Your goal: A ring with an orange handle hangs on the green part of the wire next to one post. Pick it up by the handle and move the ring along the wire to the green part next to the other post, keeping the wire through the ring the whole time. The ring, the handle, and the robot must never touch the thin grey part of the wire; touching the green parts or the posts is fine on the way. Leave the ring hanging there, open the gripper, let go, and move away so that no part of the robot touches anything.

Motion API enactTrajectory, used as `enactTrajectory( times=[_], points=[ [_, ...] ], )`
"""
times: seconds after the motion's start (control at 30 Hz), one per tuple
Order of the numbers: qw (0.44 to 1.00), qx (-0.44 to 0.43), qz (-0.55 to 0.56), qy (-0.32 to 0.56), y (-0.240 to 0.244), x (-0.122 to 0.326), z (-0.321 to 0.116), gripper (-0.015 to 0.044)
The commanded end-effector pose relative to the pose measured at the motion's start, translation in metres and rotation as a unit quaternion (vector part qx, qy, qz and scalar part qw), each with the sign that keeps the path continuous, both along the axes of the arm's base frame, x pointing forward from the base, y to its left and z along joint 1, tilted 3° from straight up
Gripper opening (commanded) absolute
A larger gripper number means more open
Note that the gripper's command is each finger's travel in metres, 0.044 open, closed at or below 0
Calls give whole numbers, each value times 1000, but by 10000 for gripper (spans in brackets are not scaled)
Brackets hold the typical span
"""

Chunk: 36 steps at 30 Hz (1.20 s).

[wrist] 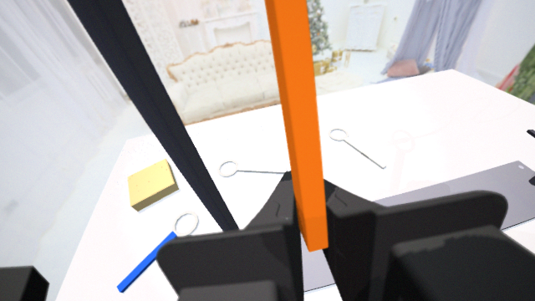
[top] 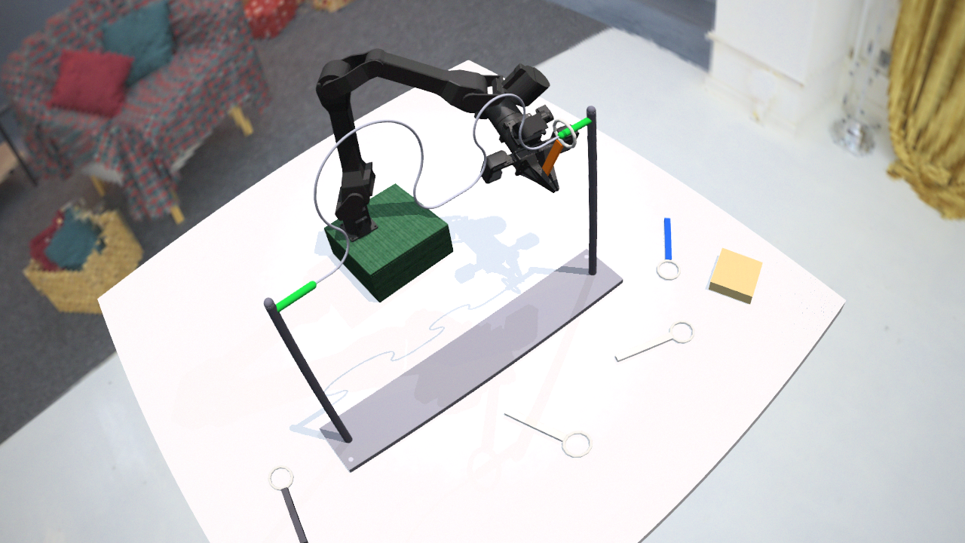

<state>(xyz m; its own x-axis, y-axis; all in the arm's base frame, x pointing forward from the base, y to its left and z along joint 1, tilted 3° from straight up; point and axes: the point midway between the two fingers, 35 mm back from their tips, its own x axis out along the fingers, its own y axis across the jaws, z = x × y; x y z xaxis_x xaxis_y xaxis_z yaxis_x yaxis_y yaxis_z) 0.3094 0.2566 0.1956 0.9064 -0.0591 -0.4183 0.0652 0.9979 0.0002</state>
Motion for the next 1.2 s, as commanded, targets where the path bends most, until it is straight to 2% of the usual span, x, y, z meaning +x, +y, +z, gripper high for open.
enactTrajectory(
  times=[0.0, 1.03, 1.17],
  points=[
    [1000, 0, -2, -1, 4, 1, 0, -150],
    [1000, 0, -2, -1, 6, 0, -15, -150],
    [1000, -1, 0, 0, 7, 0, -15, -45]
  ],
)
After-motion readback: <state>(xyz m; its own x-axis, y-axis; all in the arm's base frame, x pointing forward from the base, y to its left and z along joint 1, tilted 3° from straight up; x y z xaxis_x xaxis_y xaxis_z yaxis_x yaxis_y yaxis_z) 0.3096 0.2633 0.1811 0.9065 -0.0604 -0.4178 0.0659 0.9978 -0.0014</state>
